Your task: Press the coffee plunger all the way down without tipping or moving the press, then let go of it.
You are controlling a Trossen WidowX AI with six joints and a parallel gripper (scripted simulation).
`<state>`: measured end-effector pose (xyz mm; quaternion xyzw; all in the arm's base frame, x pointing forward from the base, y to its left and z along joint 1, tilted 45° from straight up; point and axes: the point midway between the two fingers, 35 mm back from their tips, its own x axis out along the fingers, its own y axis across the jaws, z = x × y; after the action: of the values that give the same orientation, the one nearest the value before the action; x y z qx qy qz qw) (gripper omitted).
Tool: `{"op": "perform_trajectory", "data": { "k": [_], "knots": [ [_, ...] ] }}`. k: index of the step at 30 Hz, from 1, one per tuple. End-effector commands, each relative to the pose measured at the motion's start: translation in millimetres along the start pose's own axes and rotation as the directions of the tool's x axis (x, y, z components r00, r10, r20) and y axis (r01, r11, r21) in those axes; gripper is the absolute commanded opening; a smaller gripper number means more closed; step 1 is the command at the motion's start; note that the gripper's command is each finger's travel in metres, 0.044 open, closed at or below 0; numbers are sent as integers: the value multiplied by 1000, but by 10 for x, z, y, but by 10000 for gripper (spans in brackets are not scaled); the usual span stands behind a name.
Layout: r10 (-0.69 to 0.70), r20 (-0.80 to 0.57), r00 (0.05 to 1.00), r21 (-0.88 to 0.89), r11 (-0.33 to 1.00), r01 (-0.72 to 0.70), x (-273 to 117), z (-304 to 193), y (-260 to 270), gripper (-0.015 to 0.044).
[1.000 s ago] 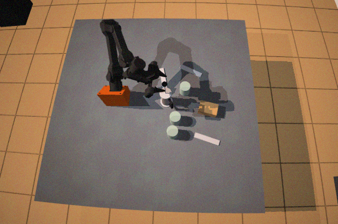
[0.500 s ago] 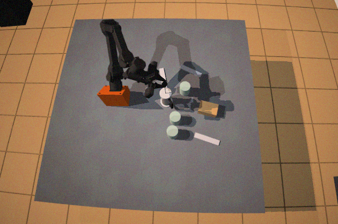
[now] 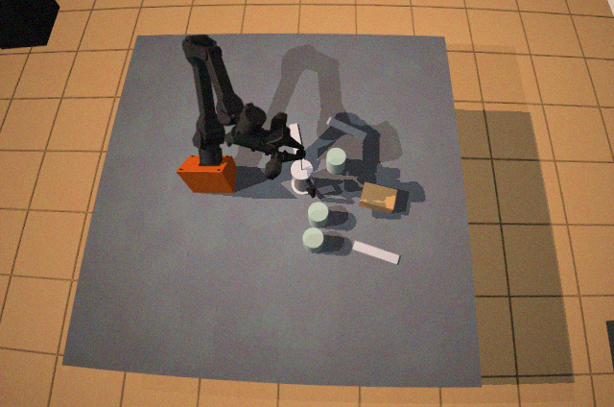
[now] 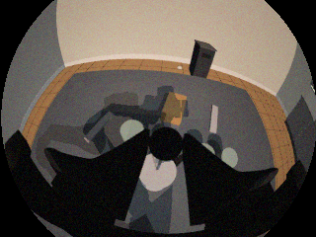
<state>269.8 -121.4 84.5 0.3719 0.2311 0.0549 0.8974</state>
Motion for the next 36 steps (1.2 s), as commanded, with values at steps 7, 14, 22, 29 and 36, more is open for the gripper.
{"op": "perform_trajectory", "data": {
  "k": [7, 14, 22, 29, 36],
  "knots": [
    [-10, -24, 1000, 15, 1000, 11, 135, -208, -57, 112],
    [-12, -26, 1000, 15, 1000, 12, 212, -296, -76, 112],
    [-13, -26, 1000, 15, 1000, 13, 298, -400, -92, 112],
    [-12, -25, 1000, 15, 1000, 13, 371, -492, -98, 112],
    [-11, -22, 1000, 17, 1000, 11, 445, -584, -96, 112]
  ]
}}
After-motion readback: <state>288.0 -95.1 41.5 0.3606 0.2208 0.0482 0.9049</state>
